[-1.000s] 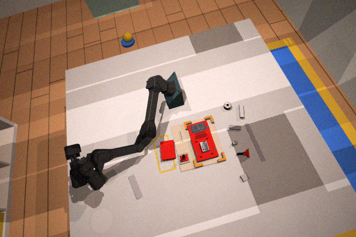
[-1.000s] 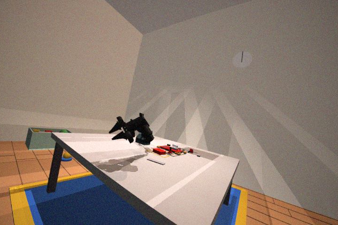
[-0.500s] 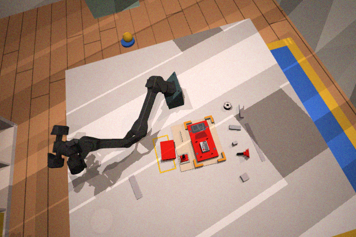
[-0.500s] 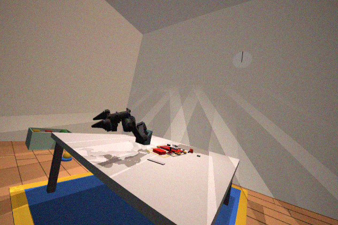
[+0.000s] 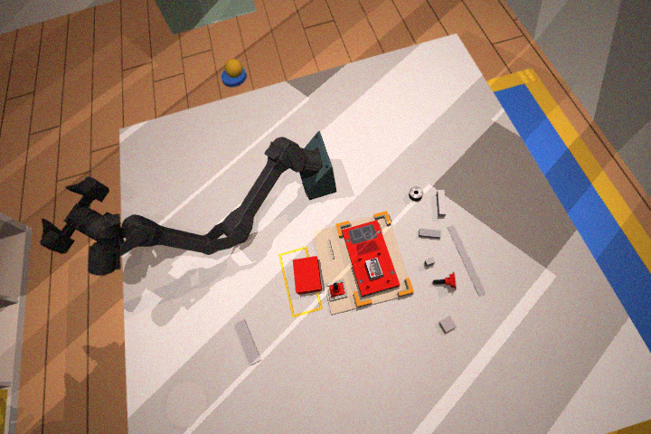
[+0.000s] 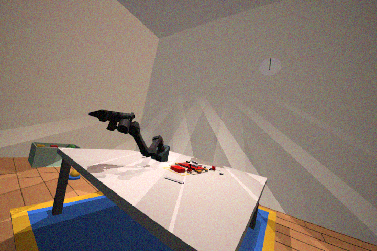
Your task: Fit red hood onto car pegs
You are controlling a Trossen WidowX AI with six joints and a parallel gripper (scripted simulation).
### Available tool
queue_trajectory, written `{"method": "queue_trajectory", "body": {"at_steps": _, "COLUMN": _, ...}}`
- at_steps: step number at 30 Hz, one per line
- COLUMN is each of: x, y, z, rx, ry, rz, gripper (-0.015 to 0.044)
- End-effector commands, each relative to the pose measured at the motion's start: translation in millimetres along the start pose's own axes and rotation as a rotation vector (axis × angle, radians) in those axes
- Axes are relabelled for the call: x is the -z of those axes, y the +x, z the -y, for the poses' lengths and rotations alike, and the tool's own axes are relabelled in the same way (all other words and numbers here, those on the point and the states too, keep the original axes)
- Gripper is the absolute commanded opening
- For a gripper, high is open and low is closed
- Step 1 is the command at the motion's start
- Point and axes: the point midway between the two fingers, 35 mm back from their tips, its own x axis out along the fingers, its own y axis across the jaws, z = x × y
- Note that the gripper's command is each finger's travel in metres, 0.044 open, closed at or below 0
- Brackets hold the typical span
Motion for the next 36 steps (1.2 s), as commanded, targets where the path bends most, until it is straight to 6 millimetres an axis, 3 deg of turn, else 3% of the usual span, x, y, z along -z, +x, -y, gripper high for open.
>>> {"method": "queue_trajectory", "body": {"at_steps": 1, "x": 32, "y": 13, "z": -29, "rx": -0.048, "ry": 0.095, "rz": -0.104, "gripper": 0.0440}}
{"method": "queue_trajectory", "body": {"at_steps": 7, "x": 80, "y": 24, "z": -72, "rx": -0.109, "ry": 0.215, "rz": -0.269, "gripper": 0.0440}}
{"method": "queue_trajectory", "body": {"at_steps": 11, "x": 97, "y": 25, "z": -82, "rx": -0.095, "ry": 0.204, "rz": -0.355, "gripper": 0.0440}}
{"method": "queue_trajectory", "body": {"at_steps": 18, "x": 151, "y": 16, "z": -129, "rx": -0.141, "ry": 0.312, "rz": -0.563, "gripper": 0.0440}}
{"method": "queue_trajectory", "body": {"at_steps": 26, "x": 209, "y": -14, "z": -181, "rx": -0.177, "ry": 0.419, "rz": -0.824, "gripper": 0.0440}}
{"method": "queue_trajectory", "body": {"at_steps": 36, "x": 264, "y": -76, "z": -233, "rx": -0.173, "ry": 0.517, "rz": -1.152, "gripper": 0.0440}}
